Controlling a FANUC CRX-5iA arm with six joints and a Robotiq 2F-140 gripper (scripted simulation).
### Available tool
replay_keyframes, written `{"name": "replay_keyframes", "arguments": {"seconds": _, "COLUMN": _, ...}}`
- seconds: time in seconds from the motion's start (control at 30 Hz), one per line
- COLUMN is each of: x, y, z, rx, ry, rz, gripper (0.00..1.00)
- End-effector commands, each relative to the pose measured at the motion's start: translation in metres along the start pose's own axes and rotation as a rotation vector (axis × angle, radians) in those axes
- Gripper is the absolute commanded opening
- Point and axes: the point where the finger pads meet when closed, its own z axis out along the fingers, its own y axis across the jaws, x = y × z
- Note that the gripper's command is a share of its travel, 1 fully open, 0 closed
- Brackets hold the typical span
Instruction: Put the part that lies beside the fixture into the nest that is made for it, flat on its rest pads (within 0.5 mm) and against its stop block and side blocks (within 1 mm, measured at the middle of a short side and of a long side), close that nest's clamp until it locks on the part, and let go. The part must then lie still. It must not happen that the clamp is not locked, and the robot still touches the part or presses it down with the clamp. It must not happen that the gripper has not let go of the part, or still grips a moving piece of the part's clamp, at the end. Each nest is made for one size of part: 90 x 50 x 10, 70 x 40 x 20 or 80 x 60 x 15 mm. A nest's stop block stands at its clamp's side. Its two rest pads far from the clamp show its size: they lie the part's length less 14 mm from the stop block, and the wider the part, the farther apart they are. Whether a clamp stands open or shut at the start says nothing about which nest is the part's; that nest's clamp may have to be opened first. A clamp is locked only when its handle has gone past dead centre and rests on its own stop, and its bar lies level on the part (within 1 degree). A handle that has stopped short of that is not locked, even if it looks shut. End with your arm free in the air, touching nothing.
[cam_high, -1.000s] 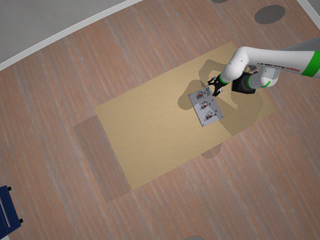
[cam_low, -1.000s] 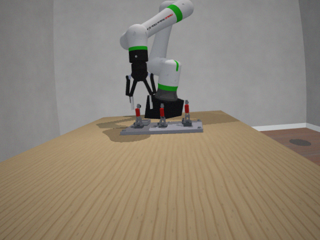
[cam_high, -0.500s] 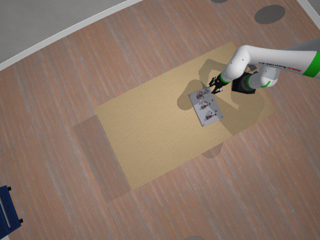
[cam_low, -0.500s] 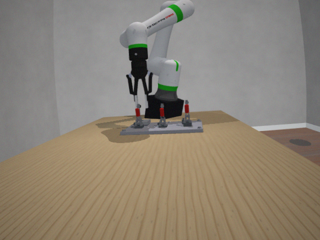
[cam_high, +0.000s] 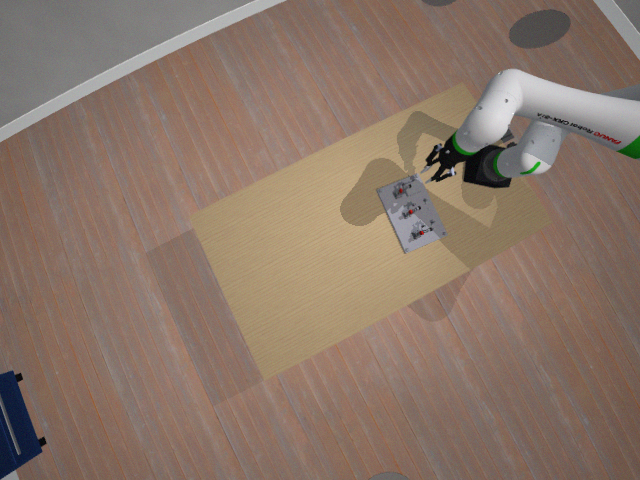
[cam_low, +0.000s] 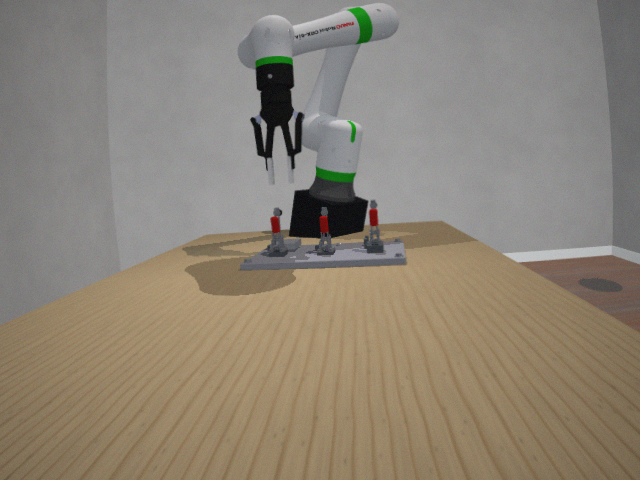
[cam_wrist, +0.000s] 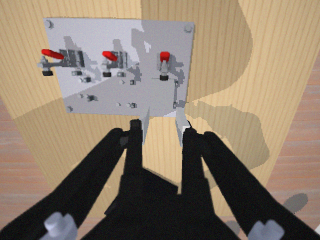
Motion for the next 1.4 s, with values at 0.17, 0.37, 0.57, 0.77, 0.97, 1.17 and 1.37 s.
{"name": "replay_keyframes", "arguments": {"seconds": 0.17, "x": 0.001, "y": 0.0, "z": -0.008, "rx": 0.0, "ry": 0.0, "rz": 0.0, "gripper": 0.28}}
{"name": "replay_keyframes", "arguments": {"seconds": 0.37, "x": 0.008, "y": 0.0, "z": -0.008, "rx": 0.0, "ry": 0.0, "rz": 0.0, "gripper": 0.28}}
{"name": "replay_keyframes", "arguments": {"seconds": 0.57, "x": 0.025, "y": 0.0, "z": -0.008, "rx": 0.0, "ry": 0.0, "rz": 0.0, "gripper": 0.28}}
{"name": "replay_keyframes", "arguments": {"seconds": 0.77, "x": 0.051, "y": 0.0, "z": -0.008, "rx": 0.0, "ry": 0.0, "rz": 0.0, "gripper": 0.28}}
{"name": "replay_keyframes", "arguments": {"seconds": 0.97, "x": 0.067, "y": 0.0, "z": -0.008, "rx": 0.0, "ry": 0.0, "rz": 0.0, "gripper": 0.28}}
{"name": "replay_keyframes", "arguments": {"seconds": 1.17, "x": 0.083, "y": 0.0, "z": -0.008, "rx": 0.0, "ry": 0.0, "rz": 0.0, "gripper": 0.28}}
{"name": "replay_keyframes", "arguments": {"seconds": 1.37, "x": 0.086, "y": 0.0, "z": -0.008, "rx": 0.0, "ry": 0.0, "rz": 0.0, "gripper": 0.28}}
